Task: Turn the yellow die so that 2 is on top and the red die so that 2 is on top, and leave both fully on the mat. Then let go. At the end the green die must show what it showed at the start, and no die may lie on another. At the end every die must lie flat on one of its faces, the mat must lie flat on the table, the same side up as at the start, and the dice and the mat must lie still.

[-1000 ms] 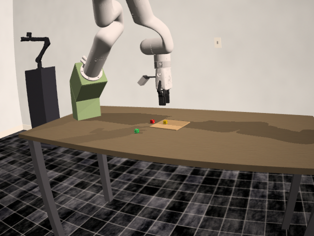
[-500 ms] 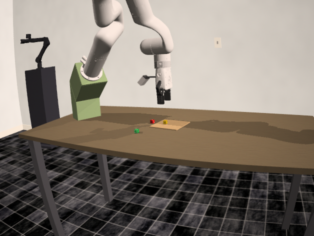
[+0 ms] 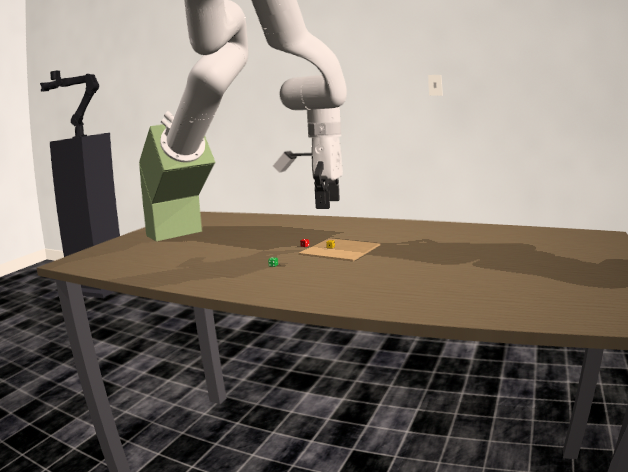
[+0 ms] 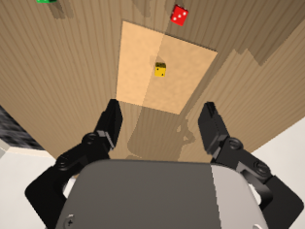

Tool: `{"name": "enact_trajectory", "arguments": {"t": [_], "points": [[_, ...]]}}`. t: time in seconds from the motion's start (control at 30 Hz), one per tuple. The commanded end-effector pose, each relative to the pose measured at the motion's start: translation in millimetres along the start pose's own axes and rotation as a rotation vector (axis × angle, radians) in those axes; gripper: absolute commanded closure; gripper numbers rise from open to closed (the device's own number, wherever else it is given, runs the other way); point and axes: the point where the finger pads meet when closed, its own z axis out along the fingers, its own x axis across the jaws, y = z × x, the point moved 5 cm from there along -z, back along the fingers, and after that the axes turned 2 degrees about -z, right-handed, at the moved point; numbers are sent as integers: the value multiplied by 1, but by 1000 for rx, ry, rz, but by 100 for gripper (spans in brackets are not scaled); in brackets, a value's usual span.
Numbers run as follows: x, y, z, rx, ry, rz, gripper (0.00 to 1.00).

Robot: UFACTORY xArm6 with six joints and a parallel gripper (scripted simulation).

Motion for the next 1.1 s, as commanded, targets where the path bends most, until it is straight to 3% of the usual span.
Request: {"name": "enact_trajectory", "arguments": {"t": [0.0,0.93,1.03,1.07], "points": [[1,-2,1,0,0,-118,0],[8,-24,11,4,-5,-1142,0],[9,-25,11,4,-5,-1165,0],[9,-27,12,4,-5,-1261,0]]}}
